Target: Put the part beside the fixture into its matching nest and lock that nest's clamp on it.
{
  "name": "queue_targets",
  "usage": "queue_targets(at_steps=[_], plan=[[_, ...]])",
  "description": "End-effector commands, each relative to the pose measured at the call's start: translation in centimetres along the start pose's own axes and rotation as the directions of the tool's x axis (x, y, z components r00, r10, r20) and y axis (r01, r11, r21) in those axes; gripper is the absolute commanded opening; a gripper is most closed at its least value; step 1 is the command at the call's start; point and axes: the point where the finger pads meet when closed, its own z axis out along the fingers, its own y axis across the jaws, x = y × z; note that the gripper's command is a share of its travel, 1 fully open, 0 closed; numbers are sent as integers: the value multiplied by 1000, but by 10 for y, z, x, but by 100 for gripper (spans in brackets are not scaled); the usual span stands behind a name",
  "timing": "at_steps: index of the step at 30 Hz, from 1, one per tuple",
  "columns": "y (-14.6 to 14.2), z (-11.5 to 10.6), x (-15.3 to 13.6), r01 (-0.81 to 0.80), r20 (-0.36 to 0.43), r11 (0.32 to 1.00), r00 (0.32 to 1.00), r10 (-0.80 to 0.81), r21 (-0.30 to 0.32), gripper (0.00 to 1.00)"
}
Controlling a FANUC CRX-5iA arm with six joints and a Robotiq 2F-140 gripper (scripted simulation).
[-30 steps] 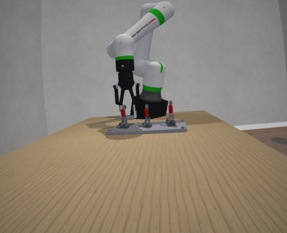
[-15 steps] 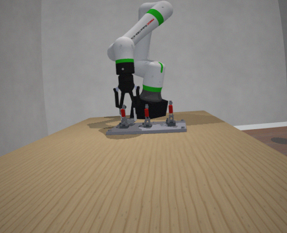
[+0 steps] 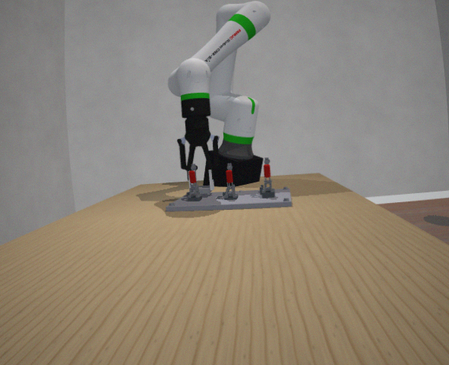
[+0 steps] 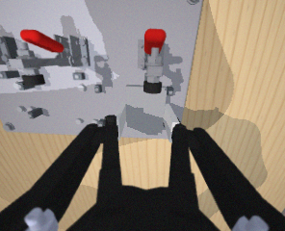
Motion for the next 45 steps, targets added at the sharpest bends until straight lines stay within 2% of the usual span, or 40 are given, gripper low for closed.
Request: queue_targets(at_steps=[1, 45], plan=[[0, 0, 0, 0, 0, 1000, 1000, 0, 0, 0], [2, 5, 2, 0, 0, 1000, 1000, 0, 0, 0]])
